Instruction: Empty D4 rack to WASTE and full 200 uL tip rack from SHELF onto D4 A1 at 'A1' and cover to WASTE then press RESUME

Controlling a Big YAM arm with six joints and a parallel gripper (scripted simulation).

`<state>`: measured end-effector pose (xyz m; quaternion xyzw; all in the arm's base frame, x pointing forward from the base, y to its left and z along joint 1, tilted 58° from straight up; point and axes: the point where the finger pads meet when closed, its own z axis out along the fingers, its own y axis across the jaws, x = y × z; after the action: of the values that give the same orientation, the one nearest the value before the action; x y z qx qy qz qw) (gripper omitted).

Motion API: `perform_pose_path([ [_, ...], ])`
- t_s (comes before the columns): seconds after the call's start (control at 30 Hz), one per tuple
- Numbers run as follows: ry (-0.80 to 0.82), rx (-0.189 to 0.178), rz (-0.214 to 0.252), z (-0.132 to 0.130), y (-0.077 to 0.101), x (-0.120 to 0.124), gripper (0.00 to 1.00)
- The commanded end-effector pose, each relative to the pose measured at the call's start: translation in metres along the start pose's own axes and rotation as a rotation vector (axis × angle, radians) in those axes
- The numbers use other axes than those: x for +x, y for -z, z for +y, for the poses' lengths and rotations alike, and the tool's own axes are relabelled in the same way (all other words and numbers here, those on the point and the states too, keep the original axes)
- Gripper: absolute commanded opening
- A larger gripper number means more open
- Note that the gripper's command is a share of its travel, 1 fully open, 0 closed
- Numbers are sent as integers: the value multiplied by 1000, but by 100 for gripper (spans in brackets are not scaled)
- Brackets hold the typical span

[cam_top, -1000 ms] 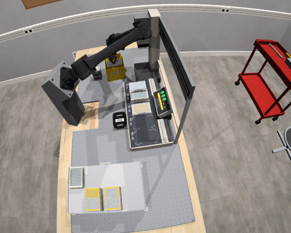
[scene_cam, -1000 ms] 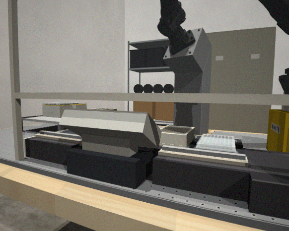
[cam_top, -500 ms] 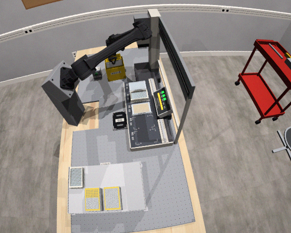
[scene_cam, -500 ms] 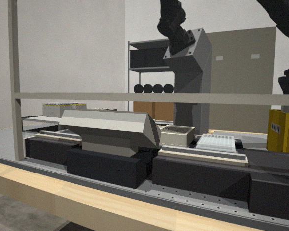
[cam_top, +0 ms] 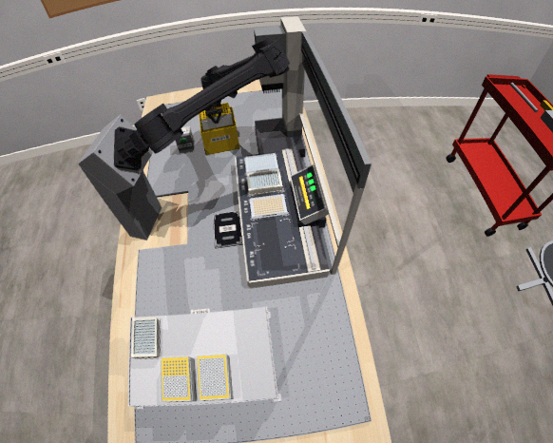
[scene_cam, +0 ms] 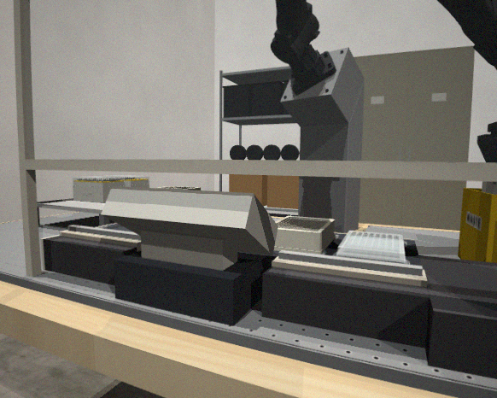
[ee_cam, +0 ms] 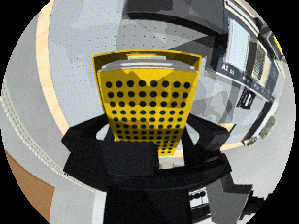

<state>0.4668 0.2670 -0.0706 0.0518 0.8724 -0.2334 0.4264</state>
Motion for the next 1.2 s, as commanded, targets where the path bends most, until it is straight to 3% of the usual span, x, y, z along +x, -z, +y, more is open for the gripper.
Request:
perform_pose_path([
  [0.0,-4,-11,-9,6,4,-5,0],
  [0.73,17,-17,-9,12,6,-3,0],
  [0.77,17,-17,-9,12,6,-3,100],
  [1.17,-4,-11,-9,7,4,-6,100],
])
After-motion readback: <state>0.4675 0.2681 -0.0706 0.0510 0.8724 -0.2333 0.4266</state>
